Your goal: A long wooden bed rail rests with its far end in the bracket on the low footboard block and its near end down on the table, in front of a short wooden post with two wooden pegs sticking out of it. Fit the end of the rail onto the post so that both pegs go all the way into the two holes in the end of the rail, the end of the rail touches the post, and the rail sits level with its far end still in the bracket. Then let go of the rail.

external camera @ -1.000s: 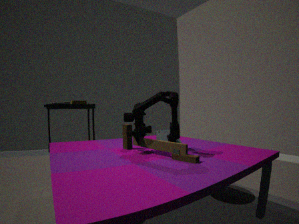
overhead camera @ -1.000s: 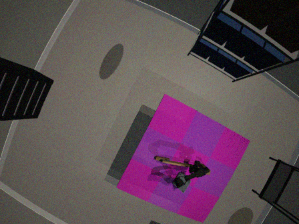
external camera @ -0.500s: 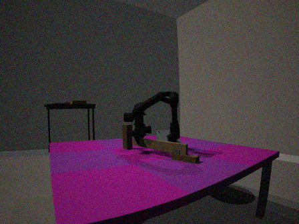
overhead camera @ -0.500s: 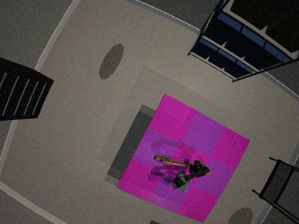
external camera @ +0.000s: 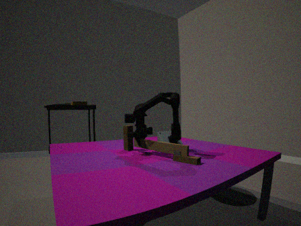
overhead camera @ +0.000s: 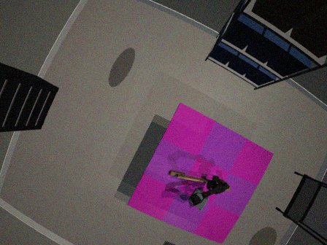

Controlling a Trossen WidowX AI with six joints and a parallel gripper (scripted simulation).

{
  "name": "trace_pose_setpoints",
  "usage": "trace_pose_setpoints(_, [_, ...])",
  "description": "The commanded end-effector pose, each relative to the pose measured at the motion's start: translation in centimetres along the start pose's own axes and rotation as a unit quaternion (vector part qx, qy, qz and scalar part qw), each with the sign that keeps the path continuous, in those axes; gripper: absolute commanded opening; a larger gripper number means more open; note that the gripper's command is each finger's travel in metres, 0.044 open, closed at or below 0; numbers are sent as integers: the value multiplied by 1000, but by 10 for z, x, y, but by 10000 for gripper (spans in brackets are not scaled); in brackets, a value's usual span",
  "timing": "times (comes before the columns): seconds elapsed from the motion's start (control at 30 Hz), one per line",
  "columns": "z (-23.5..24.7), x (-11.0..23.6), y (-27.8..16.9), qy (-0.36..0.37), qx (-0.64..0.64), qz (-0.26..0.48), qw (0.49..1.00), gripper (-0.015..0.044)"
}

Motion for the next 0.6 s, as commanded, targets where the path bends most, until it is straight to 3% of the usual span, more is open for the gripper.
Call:
trace_pose_setpoints(0.0, [0,3,-1,-2,0,1,1000,0])
trace_pose_setpoints(0.57, [0,1,-2,-2,0,1,1000,0])
Point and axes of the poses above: the point midway between the two fingers, 35 mm back from their tips, its own x axis back along the fingers, its own z axis across the jaws, y = z × x, the point moved 3 cm from there along x, back along the fingers, and after that the axes turned 11 degrees about -x, right-handed, at the moved point
